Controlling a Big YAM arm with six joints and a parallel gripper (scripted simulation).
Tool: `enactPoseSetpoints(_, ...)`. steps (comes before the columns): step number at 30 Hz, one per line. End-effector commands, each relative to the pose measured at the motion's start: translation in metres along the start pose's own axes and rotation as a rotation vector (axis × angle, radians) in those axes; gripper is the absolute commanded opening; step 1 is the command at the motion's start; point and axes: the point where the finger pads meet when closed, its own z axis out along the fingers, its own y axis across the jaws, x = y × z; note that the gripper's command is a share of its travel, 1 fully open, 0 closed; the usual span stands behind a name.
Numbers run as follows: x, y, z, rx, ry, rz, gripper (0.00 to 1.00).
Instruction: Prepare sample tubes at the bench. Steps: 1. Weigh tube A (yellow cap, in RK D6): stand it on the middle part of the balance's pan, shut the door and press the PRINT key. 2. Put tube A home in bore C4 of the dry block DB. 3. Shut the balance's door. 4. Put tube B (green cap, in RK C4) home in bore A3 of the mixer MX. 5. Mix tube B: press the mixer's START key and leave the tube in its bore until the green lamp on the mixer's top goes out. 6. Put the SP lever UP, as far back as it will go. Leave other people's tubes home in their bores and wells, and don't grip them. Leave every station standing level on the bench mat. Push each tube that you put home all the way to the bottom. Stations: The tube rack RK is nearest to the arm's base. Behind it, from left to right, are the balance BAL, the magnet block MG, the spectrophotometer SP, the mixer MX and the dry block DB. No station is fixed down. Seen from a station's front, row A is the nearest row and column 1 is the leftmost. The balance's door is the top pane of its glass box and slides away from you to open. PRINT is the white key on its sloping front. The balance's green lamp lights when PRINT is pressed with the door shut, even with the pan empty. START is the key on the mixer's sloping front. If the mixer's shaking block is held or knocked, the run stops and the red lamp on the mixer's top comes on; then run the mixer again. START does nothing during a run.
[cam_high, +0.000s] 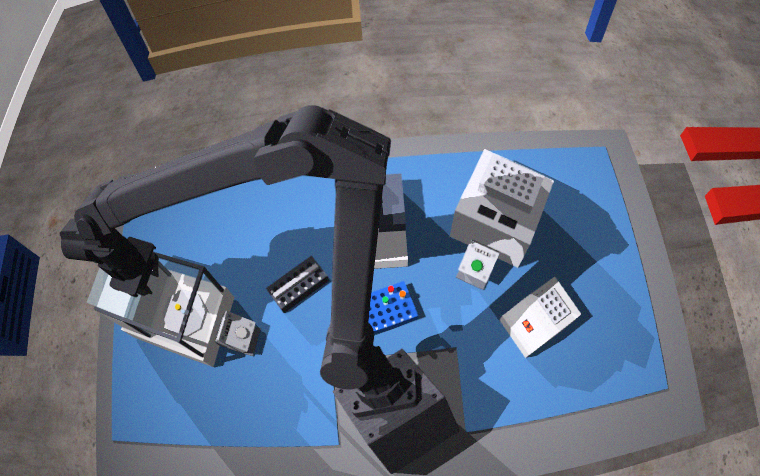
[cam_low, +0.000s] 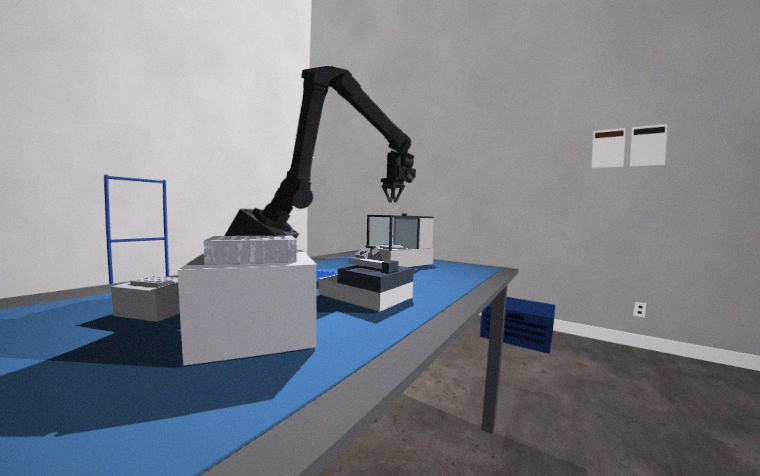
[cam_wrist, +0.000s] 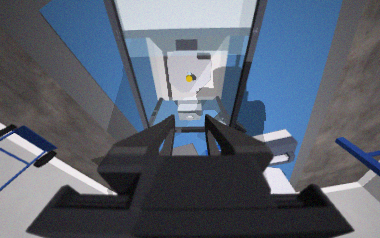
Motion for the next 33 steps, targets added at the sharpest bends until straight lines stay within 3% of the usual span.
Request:
enactPoseSetpoints(1, -0.011, -0.002, -0.010, -0.008, -0.034, -0.001, 0.36)
enactPoseSetpoints(30, -0.011, -0.002, -0.010, -0.008, -0.034, -0.001, 0.36)
enactPoseSetpoints(31, -0.004, 0.003, 0.005, -0.005, -0.008, -0.021, 0.36)
enactPoseSetpoints(33, -0.004, 0.000, 0.012, 0.000, -0.001, -0.015, 0.36)
